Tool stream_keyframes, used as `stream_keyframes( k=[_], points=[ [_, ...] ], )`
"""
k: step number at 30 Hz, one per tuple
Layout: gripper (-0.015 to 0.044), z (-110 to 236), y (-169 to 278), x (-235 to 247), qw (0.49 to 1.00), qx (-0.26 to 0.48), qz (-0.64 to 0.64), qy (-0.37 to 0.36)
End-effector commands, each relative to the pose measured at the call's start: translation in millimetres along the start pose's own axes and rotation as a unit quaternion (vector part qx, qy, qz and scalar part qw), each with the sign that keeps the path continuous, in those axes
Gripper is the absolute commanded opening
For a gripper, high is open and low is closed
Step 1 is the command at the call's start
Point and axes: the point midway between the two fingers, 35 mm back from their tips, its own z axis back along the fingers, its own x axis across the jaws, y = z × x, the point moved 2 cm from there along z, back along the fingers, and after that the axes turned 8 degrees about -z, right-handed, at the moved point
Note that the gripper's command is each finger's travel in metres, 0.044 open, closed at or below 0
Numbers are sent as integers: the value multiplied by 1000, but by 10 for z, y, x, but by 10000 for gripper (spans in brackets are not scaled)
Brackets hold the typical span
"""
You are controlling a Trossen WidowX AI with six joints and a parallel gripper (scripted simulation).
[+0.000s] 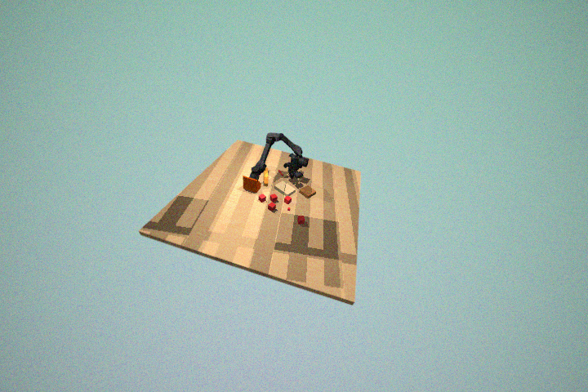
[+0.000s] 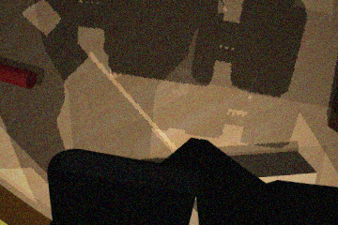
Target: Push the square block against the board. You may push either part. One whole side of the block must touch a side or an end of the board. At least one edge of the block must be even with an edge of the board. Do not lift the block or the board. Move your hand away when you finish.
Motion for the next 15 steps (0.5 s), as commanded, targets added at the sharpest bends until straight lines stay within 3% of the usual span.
stream_keyframes(
  k=[1, 15],
  points=[
    [0, 11, 93, 68, 998, 2, -70, 0],
    [0, 25, 400, 278, 951, 3, -309, 1]
  ],
)
